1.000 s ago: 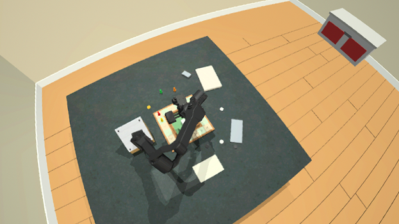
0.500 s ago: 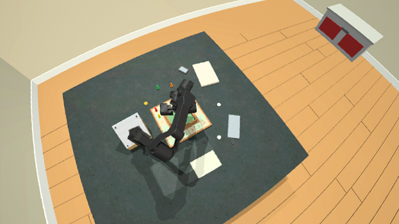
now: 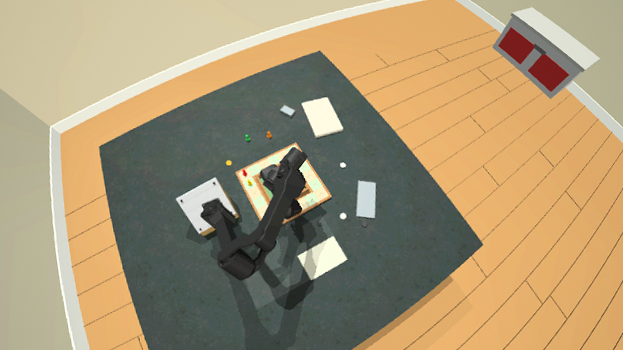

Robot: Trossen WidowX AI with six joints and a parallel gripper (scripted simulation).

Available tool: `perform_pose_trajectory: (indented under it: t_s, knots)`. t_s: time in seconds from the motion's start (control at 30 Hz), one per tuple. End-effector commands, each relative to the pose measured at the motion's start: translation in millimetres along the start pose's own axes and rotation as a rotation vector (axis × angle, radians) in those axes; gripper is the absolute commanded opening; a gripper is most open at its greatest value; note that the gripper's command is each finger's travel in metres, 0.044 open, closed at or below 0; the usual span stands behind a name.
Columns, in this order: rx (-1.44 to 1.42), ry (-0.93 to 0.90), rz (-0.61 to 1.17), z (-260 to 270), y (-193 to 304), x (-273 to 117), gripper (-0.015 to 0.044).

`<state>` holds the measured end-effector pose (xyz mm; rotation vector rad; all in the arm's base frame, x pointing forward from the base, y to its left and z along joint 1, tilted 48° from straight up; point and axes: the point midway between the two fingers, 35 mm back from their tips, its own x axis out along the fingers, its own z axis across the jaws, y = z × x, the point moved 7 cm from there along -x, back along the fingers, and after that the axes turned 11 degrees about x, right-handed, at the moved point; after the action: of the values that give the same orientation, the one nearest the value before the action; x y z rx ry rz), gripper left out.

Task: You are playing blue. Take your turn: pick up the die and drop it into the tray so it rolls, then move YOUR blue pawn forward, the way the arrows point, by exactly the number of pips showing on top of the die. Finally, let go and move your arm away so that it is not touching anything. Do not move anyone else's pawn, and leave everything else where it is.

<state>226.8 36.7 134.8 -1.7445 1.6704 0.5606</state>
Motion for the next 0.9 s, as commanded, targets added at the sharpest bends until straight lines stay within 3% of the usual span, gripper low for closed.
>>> perform_pose_trajectory:
  t_s: [0.0,0.87]
  knots:
    - [0.584,0.038,-0.019,-28,18,11,0.0200]
    - [0.584,0.037,-0.019,-29,19,38,0.0200]
